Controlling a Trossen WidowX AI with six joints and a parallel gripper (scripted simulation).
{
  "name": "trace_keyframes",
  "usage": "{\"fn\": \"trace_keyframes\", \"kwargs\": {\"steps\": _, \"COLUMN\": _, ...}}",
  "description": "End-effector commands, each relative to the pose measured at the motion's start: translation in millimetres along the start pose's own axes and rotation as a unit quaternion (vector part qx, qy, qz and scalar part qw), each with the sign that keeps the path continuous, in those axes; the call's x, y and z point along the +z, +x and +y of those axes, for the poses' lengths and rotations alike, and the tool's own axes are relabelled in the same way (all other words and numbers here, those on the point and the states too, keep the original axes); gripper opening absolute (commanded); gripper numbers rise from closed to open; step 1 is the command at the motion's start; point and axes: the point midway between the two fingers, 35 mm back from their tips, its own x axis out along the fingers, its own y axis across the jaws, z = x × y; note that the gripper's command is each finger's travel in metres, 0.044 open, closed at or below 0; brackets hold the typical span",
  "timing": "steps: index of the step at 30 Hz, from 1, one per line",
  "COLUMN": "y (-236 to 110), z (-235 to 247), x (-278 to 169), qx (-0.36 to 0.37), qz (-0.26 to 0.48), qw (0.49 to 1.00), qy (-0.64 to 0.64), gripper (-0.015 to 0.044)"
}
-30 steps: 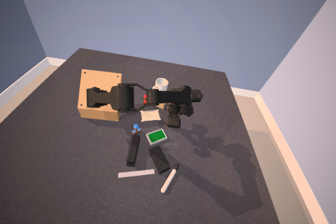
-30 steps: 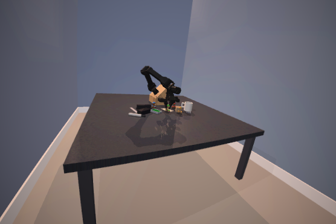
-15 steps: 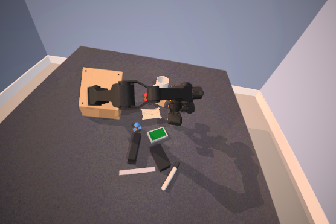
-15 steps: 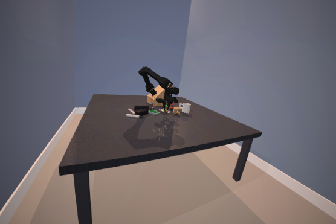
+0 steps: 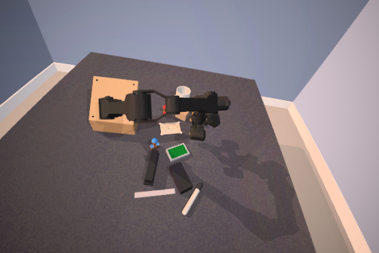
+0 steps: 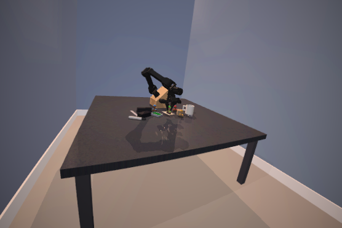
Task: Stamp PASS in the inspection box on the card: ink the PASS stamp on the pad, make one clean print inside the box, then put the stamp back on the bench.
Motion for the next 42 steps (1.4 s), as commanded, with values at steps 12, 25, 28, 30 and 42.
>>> {"fn": "trace_keyframes", "kwargs": {"steps": 12, "y": -8, "z": 0, "x": 0, "qx": 0.002, "qz": 0.001, "qw": 1.000, "qy": 0.003, "gripper": 0.0000}}
{"fn": "trace_keyframes", "kwargs": {"steps": 25, "y": -14, "z": 0, "x": 0, "qx": 0.003, "qz": 0.001, "qw": 1.000, "qy": 0.003, "gripper": 0.0000}}
{"fn": "trace_keyframes", "kwargs": {"steps": 28, "y": -16, "z": 0, "x": 0, "qx": 0.003, "qz": 0.001, "qw": 1.000, "qy": 0.003, "gripper": 0.0000}}
{"fn": "trace_keyframes", "kwargs": {"steps": 30, "y": -17, "z": 0, "x": 0, "qx": 0.003, "qz": 0.001, "qw": 1.000, "qy": 0.003, "gripper": 0.0000}}
{"fn": "trace_keyframes", "kwargs": {"steps": 42, "y": -22, "z": 0, "x": 0, "qx": 0.003, "qz": 0.001, "qw": 1.000, "qy": 0.003, "gripper": 0.0000}}
